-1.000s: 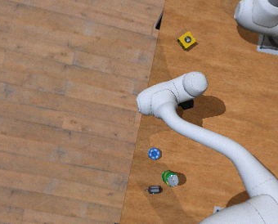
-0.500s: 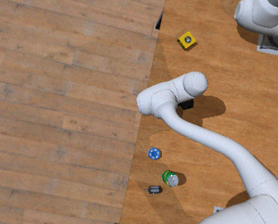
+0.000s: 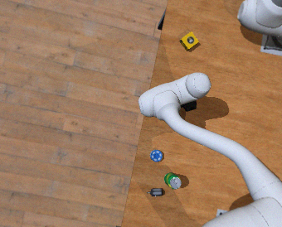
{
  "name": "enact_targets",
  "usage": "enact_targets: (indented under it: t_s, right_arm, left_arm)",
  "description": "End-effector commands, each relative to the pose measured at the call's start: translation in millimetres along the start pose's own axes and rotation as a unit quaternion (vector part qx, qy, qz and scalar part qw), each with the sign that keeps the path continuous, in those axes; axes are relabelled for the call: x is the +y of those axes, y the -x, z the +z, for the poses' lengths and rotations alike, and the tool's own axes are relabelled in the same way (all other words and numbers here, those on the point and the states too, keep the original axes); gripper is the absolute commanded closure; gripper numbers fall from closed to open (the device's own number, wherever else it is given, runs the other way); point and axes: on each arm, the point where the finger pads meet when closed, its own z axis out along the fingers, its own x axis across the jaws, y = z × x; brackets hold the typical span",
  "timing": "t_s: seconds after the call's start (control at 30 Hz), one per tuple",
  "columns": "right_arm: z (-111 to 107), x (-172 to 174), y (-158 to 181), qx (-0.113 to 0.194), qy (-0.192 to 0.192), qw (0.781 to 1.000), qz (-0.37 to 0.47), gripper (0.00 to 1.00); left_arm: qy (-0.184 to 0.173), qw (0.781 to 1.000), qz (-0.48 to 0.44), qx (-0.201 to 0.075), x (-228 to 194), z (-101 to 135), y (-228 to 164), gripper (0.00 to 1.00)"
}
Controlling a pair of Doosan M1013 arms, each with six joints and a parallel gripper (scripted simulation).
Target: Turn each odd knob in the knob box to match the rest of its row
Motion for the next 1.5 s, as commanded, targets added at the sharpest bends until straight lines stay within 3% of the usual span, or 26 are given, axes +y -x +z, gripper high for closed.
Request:
enact_targets:
  t_s: [0.0,0.2,0.57,0.83,1.1,1.33,1.4,1.43,1.47]
  right_arm:
    - [0,0,0,0.0,0.0,1.0,0.0,0.0]
    - [0,0,0,0.0,0.0,1.0,0.0,0.0]
    - [0,0,0,0.0,0.0,1.0,0.0,0.0]
    - [0,0,0,0.0,0.0,1.0,0.0,0.0]
    - [0,0,0,0.0,0.0,1.0,0.0,0.0]
    - [0,0,0,0.0,0.0,1.0,0.0,0.0]
    - [0,0,0,0.0,0.0,1.0,0.0,0.0]
    - [0,0,0,0.0,0.0,1.0,0.0,0.0]
    - [0,0,0,0.0,0.0,1.0,0.0,0.0]
  left_arm:
    - [0.001,1.0,0.0,0.0,1,-8,0,0.54]
    - [0.001,1.0,0.0,0.0,1,-33,0,0.54]
    - [0.001,1.0,-0.002,0.0,1,-38,0,0.54]
    - [0.001,0.994,-0.105,0.0,-2,-41,2,0.54]
    - [0.001,0.965,-0.264,0.0,-4,-45,4,0.54]
    - [0.001,0.924,-0.381,0.0,-5,-48,5,0.54]
    - [0.001,0.924,-0.381,0.0,-5,-48,5,0.54]
    - [0.001,0.904,-0.428,0.0,-4,-49,5,0.54]
    - [0.001,0.898,-0.439,0.0,-4,-49,5,0.54]
